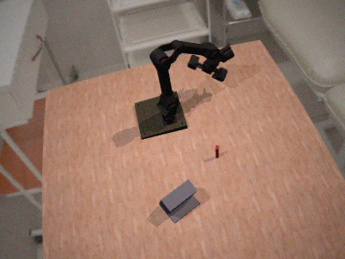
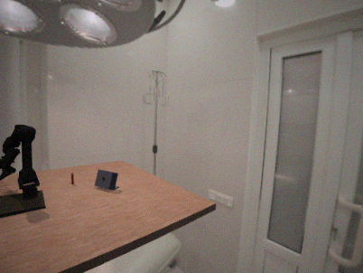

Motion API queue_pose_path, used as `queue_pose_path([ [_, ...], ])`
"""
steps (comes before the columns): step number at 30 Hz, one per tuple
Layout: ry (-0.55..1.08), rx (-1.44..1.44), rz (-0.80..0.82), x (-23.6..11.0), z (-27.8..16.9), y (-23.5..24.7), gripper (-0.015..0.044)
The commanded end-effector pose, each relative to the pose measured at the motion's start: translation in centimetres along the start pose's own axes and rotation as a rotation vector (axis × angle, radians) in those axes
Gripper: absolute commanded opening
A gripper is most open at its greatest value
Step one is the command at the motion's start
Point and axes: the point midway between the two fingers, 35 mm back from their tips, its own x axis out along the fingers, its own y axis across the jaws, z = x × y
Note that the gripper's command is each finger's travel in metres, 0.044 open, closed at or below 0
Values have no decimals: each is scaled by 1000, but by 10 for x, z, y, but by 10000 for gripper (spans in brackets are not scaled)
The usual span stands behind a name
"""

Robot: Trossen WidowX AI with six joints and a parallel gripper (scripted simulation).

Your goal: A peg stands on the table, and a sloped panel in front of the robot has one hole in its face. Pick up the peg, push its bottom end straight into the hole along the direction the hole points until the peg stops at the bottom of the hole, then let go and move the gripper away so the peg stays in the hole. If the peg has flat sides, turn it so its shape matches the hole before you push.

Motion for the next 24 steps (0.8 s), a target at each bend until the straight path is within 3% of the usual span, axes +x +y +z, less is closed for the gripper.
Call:
queue_pose_path([
  [1,-5,85,-46,-11,-4,-15,440],
  [24,-67,553,-235,-67,-42,-83,440],
])
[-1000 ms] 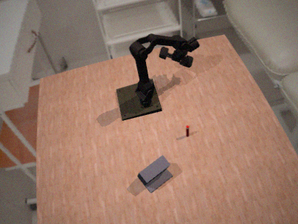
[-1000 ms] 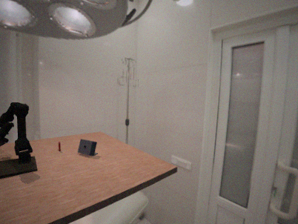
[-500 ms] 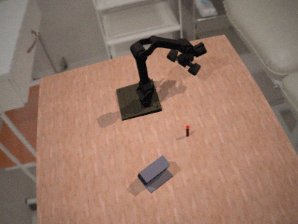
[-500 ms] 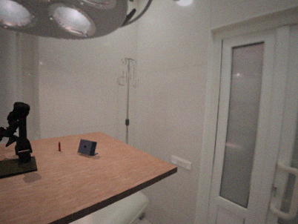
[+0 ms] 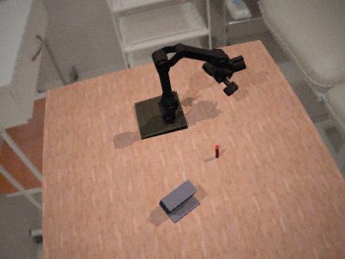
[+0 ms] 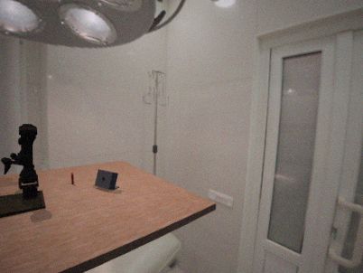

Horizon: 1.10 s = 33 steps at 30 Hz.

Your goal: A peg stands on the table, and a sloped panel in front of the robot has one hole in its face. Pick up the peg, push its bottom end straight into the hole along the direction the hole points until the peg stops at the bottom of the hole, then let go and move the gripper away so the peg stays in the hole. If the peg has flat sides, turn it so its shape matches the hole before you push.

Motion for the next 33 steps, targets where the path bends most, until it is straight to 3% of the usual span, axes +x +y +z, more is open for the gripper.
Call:
queue_pose_path([
  [1,-13,93,-43,-10,-1,-18,440],
  [33,-97,752,-266,-76,-49,-124,440],
])
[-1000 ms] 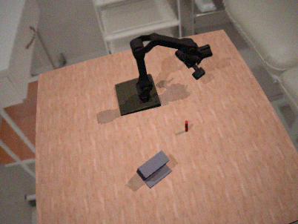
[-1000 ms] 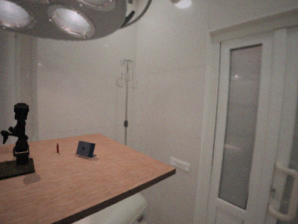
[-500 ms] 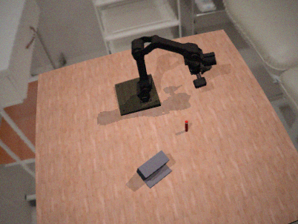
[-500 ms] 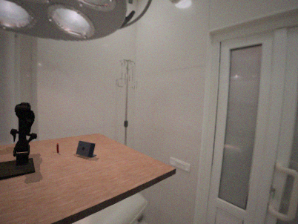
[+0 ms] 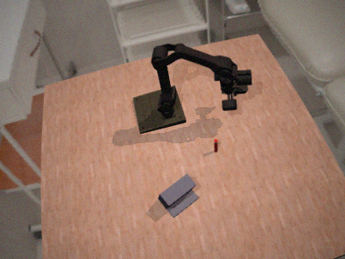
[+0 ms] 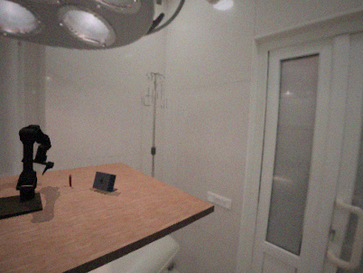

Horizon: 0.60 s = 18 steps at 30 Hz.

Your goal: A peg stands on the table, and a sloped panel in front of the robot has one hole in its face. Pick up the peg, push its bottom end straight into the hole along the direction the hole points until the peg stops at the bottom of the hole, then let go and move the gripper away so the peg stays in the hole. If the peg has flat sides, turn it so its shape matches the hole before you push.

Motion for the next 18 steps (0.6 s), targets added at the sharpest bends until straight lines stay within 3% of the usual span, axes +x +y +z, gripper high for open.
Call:
queue_pose_path([
  [1,-12,109,-35,-7,3,-19,440],
  [18,-58,507,-148,-36,-3,-91,440],
])
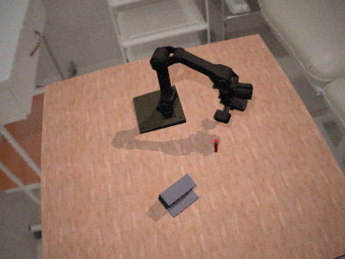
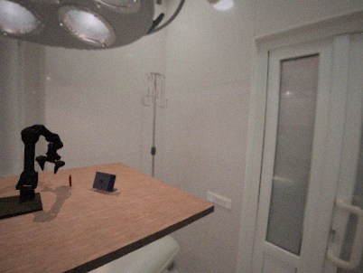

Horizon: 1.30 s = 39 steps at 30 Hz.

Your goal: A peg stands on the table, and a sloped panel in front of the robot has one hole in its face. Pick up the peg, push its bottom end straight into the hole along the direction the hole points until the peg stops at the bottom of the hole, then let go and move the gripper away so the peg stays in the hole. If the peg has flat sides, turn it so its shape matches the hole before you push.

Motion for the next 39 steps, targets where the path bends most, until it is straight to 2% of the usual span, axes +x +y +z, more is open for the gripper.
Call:
queue_pose_path([
  [1,-12,116,-35,-6,6,-20,440],
  [29,-71,874,-235,-44,1,-143,440],
  [39,-73,892,-240,-43,0,-146,440],
])
